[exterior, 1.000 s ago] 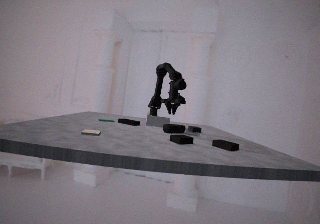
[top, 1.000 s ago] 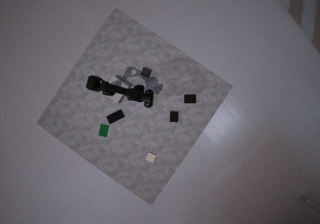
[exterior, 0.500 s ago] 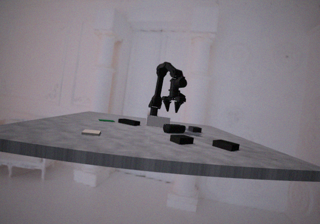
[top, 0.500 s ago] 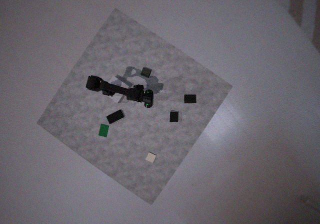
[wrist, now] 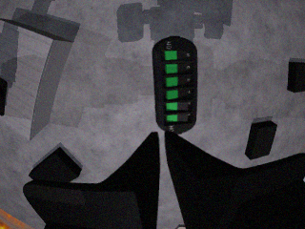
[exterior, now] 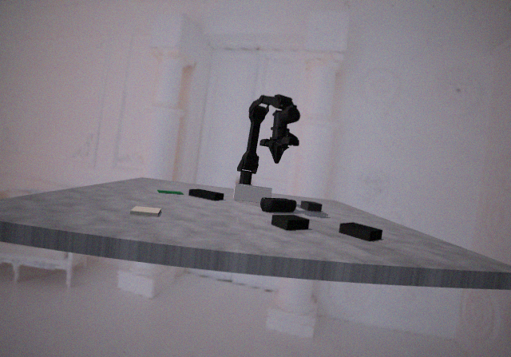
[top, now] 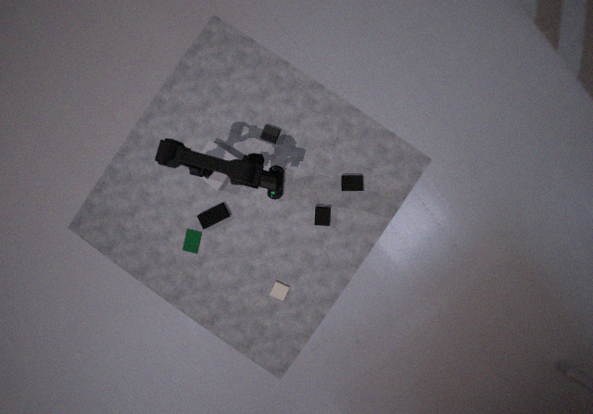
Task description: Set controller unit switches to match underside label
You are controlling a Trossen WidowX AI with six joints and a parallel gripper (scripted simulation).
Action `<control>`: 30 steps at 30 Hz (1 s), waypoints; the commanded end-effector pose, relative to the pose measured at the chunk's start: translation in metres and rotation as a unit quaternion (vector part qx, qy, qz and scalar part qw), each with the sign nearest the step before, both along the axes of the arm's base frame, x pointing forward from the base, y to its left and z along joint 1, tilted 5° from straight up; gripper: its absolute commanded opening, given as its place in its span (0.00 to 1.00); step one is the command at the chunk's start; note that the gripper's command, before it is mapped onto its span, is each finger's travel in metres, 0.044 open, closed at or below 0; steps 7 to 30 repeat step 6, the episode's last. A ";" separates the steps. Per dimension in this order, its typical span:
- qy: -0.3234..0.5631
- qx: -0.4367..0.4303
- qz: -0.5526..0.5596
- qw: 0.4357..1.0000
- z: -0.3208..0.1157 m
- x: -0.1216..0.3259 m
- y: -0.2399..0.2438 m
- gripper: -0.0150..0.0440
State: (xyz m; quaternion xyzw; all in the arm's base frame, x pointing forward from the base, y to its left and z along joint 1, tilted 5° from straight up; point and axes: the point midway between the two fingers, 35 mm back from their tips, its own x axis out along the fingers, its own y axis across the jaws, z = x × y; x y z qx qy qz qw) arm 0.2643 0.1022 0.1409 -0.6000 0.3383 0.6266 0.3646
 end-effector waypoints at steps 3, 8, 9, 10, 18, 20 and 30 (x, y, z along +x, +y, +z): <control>0.001 0.000 0.001 1.000 0.001 0.000 0.000 0.25; 0.001 0.000 0.001 1.000 0.001 0.000 0.000 0.25; 0.001 0.000 0.001 1.000 0.001 0.000 0.000 0.25; 0.001 0.000 0.001 1.000 0.001 0.000 0.000 0.25; 0.001 0.000 0.001 1.000 0.001 0.000 0.000 0.25; 0.001 0.000 0.001 1.000 0.001 0.000 0.000 0.25; 0.001 0.000 0.001 1.000 0.001 0.000 0.000 0.25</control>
